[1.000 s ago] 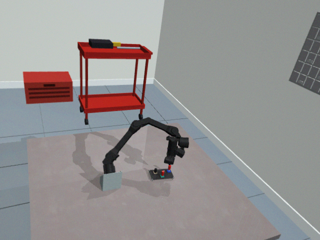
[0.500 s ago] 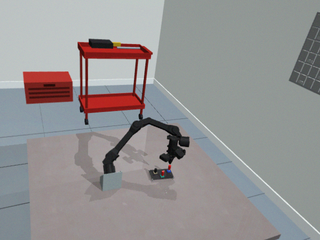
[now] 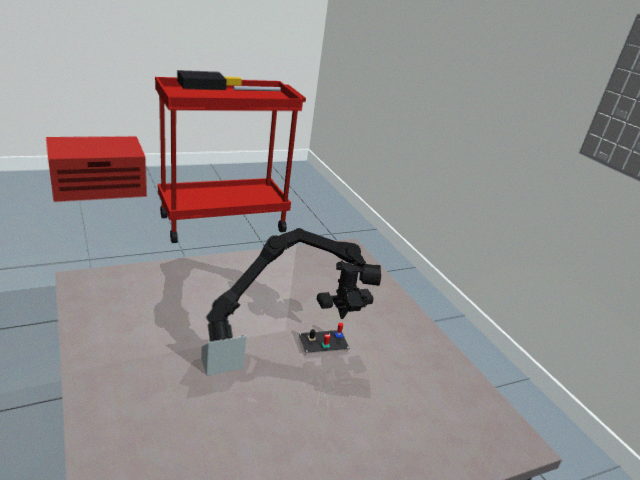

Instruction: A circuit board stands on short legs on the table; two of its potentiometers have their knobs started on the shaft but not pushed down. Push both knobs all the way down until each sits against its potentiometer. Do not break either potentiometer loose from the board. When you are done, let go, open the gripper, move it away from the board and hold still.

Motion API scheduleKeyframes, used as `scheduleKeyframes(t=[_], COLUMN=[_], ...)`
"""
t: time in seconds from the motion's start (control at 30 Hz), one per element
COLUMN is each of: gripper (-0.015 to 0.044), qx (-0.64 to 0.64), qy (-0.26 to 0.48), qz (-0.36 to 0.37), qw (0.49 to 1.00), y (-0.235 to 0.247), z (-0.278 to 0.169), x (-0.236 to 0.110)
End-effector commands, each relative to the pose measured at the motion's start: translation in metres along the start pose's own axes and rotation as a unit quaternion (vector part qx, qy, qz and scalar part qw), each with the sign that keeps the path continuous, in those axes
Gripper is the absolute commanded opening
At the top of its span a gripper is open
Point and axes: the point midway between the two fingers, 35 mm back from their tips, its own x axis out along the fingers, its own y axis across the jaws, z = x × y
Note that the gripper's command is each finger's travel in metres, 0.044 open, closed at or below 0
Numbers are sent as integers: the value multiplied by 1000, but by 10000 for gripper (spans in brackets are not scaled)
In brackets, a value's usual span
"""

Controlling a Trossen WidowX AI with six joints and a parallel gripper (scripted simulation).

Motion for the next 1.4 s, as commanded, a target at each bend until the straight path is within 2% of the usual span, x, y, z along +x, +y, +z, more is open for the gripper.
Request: scheduleKeyframes(t=[0.0,0.4,0.8,1.0,1.13,1.37], gripper=[0,0,0,0,0,0], qx=[69,274,464,474,474,474], qy=[3,6,7,7,8,8], qz=[0,-4,-9,-9,-9,-9], qw=[998,962,886,880,880,880], y=[2,6,9,9,9,9], z=[-3,-8,-14,-14,-15,-15], x=[-1,-4,-6,-6,12,14])
